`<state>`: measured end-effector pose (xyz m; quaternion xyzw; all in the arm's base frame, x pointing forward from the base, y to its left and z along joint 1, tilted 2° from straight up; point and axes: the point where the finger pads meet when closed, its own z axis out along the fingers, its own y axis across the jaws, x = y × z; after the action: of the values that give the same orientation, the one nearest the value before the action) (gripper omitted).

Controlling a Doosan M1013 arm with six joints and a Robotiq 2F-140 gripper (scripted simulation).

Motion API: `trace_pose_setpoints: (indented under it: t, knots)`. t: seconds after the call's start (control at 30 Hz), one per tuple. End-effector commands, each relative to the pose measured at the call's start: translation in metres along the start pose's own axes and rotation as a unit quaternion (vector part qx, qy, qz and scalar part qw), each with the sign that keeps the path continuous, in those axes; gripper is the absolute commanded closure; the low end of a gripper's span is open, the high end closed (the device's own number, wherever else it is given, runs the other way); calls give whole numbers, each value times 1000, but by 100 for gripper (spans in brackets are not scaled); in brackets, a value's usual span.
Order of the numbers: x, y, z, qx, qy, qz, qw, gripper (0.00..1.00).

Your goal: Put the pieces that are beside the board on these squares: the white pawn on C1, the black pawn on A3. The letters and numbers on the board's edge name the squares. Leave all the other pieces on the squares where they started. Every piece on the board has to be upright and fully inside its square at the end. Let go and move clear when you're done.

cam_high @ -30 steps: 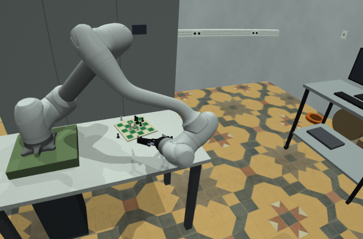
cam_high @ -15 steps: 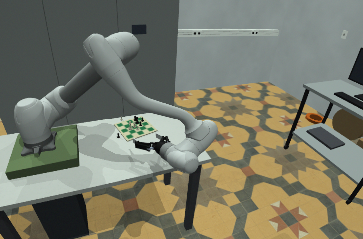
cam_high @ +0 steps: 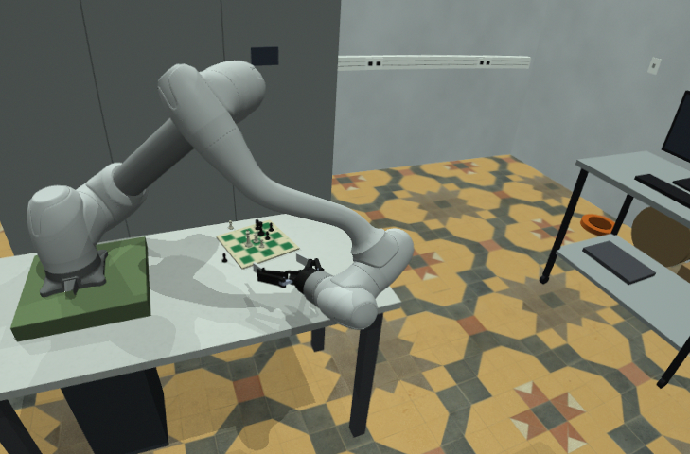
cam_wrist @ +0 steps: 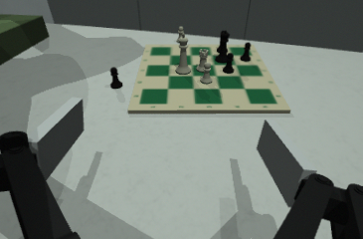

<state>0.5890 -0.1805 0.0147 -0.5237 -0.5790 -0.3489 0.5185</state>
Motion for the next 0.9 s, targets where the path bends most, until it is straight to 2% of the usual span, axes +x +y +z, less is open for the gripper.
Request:
trace_pose_setpoints:
  t: [0.0,0.87]
  knots:
    - [0,0,0,0,0,0,1000,0]
    - [4,0,-1,0,-2,-1,1000,0]
